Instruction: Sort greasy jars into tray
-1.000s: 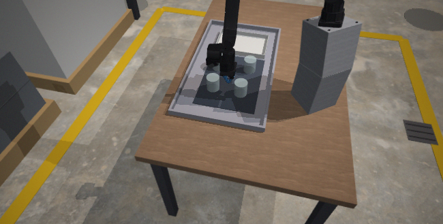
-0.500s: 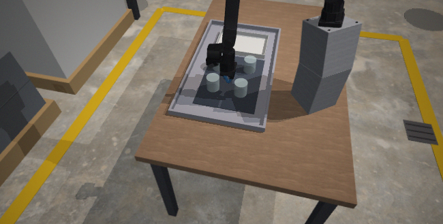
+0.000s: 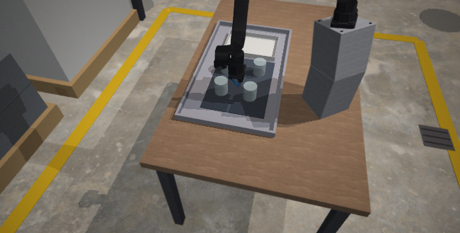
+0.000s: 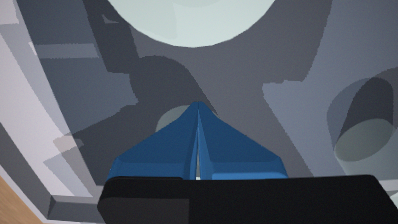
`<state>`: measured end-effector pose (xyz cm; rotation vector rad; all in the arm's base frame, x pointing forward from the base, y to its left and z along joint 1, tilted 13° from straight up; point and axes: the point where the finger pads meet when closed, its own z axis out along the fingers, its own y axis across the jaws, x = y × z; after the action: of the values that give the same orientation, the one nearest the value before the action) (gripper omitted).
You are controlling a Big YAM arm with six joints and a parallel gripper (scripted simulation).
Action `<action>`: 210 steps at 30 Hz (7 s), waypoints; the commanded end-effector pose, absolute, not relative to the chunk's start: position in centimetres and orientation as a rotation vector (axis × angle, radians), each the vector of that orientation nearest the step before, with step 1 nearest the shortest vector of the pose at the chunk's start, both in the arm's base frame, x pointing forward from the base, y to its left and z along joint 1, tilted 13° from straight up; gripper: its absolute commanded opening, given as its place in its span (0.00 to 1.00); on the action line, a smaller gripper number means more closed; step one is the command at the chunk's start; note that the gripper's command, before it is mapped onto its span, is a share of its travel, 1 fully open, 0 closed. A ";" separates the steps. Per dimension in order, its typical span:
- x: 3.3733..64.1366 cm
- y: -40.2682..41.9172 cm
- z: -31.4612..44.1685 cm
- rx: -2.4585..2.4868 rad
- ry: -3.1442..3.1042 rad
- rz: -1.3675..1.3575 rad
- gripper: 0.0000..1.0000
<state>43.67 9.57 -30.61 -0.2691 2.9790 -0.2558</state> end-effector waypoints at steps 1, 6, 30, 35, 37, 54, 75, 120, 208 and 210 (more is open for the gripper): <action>44.0 9.5 -30.7 -0.270 2.966 -0.253 0.00; 44.0 9.5 -30.7 -0.270 2.966 -0.253 0.00; 42.9 10.5 -24.0 -0.270 2.966 -0.253 0.00; 42.7 10.6 -23.3 -0.270 2.966 -0.253 0.00; 42.7 10.6 -23.3 -0.270 2.966 -0.253 0.00; 43.1 -1.2 -21.4 -0.270 2.966 -0.253 0.00; 43.3 -7.5 -20.3 -0.270 2.966 -0.253 0.00; 44.9 -8.0 -25.4 -0.270 2.966 -0.253 0.00; 44.0 -8.6 -27.9 -0.270 2.966 -0.253 0.00; 44.0 -8.6 -27.9 -0.270 2.966 -0.253 0.00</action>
<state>44.72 -8.32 -27.03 -0.2589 2.9581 -0.2592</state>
